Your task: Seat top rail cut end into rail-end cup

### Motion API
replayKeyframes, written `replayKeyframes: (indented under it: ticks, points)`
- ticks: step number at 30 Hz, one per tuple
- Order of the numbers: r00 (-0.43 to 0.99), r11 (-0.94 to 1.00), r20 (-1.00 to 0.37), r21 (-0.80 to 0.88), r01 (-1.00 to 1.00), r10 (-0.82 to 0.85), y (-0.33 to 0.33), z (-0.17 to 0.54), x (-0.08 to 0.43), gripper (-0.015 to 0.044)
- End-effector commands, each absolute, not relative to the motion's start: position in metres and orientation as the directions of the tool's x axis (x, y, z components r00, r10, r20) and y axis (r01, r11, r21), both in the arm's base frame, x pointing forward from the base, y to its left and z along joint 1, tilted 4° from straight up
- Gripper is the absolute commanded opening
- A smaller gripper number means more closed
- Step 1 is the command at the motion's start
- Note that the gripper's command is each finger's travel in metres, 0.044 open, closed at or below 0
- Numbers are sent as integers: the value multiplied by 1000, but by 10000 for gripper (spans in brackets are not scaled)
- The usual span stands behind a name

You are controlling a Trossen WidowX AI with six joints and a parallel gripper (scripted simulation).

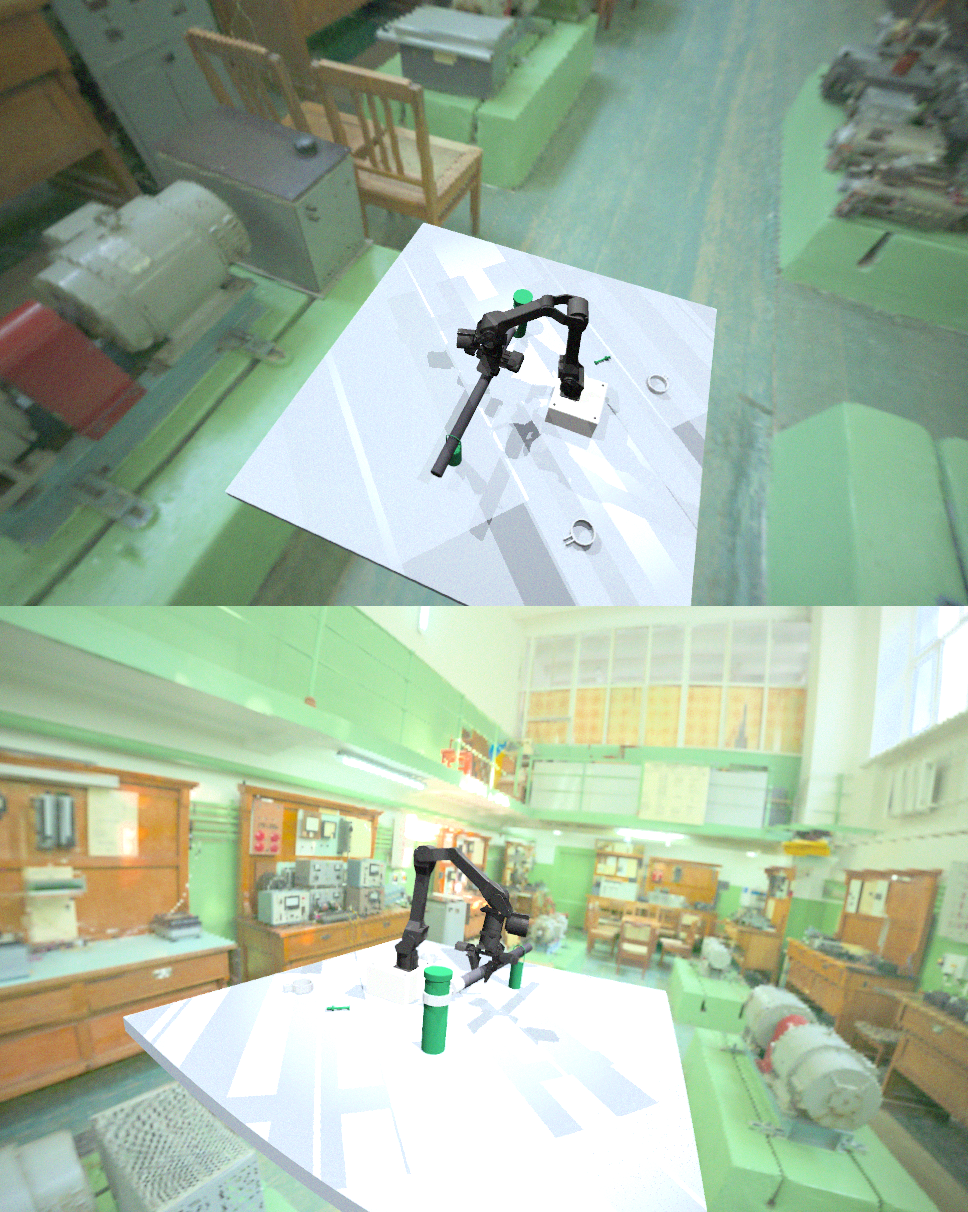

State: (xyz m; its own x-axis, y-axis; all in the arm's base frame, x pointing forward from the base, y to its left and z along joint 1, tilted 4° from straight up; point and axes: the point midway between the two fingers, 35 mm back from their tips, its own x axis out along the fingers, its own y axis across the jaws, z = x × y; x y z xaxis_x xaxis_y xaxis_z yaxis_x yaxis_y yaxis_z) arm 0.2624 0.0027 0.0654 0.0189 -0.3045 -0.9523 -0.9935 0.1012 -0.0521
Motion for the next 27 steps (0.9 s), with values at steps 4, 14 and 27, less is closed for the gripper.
replayKeyframes:
  ticks: [4,14,27]
  points:
    - [20,101,-945,-56,-993,-326,-3,68,262,0]
    - [20,101,-949,-54,-993,-315,0,67,262,0]
    - [19,101,-952,-52,-994,-305,2,66,262,0]
